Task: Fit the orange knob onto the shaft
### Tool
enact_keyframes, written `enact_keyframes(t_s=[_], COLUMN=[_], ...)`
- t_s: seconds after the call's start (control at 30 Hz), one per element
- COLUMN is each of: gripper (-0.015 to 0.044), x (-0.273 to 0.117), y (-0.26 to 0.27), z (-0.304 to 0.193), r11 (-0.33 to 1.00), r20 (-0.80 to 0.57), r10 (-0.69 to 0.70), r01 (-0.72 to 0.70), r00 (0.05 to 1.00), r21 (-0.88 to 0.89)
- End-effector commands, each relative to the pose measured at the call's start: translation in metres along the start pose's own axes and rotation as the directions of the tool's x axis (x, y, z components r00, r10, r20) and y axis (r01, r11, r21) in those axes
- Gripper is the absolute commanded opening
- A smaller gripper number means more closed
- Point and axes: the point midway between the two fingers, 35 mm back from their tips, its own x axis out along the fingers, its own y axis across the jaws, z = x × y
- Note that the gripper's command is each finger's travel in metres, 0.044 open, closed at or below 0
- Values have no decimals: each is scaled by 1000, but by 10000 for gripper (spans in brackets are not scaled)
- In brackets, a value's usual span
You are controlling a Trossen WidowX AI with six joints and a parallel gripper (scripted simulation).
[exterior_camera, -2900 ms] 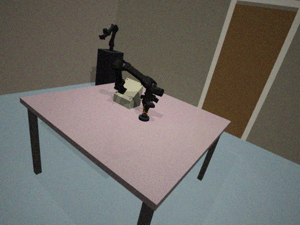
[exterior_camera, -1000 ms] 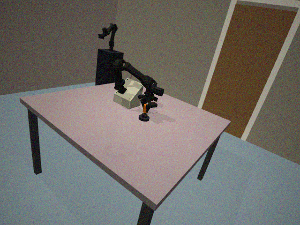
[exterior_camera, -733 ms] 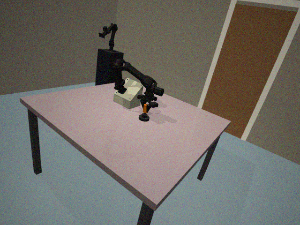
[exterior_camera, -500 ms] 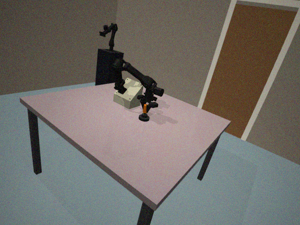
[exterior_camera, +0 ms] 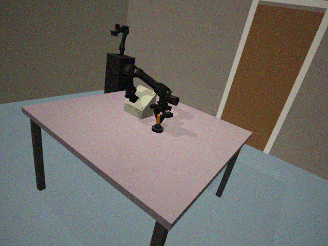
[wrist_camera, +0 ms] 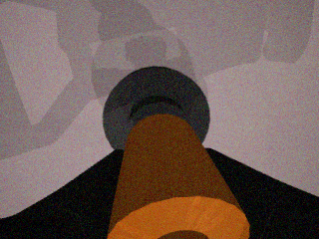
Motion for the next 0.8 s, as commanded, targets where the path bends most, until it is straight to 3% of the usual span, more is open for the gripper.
enact_keyframes(t_s=[0.0,0.2,0.4,0.77], gripper=[0,0,0,0], x=[-3,-5,-4,-1], y=[-1,-1,-2,0], z=[0,0,0,0], r11=[1000,1000,977,977], r20=[-1,-1,-1,-1], r10=[-2,-2,-2,-2], r01=[2,2,2,2], r00=[1000,1000,1000,1000], r21=[-4,-29,-211,-211])
